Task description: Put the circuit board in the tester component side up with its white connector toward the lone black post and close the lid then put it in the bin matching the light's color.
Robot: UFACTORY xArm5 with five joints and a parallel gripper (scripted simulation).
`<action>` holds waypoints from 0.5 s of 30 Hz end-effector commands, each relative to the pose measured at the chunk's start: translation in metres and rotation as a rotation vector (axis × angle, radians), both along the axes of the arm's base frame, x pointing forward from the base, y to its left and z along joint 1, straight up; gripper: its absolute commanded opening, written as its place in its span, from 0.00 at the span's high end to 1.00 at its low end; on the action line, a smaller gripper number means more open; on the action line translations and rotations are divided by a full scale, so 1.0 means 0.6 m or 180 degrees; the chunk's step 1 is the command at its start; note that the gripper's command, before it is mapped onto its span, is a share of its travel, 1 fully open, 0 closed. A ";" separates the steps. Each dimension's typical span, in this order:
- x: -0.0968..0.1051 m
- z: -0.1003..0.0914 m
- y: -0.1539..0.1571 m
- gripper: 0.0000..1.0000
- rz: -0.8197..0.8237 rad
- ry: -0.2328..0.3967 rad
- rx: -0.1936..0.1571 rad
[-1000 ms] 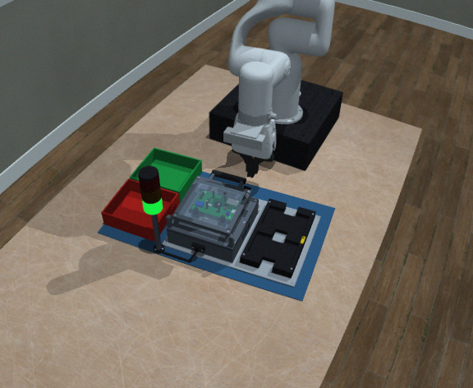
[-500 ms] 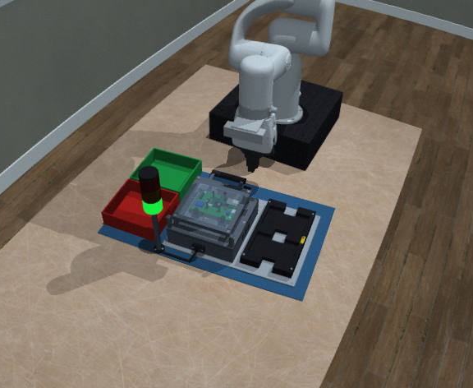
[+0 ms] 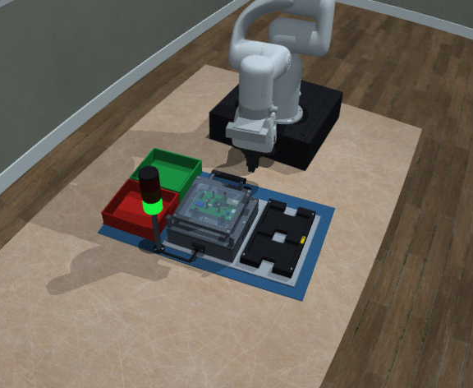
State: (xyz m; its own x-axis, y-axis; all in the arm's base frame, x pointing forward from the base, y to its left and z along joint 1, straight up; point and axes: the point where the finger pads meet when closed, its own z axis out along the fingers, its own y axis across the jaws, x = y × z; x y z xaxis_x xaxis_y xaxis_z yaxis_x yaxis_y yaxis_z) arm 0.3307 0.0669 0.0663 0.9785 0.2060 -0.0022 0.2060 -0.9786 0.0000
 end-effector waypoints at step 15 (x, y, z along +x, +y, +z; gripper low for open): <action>0.002 0.002 0.000 1.00 0.1413 -0.0010 0.0003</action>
State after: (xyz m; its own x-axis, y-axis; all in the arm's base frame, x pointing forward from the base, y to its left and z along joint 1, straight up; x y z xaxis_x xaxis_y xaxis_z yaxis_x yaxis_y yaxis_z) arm 0.3307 0.0669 0.0663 0.8733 0.4872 -0.0021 0.4872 -0.8733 -0.0006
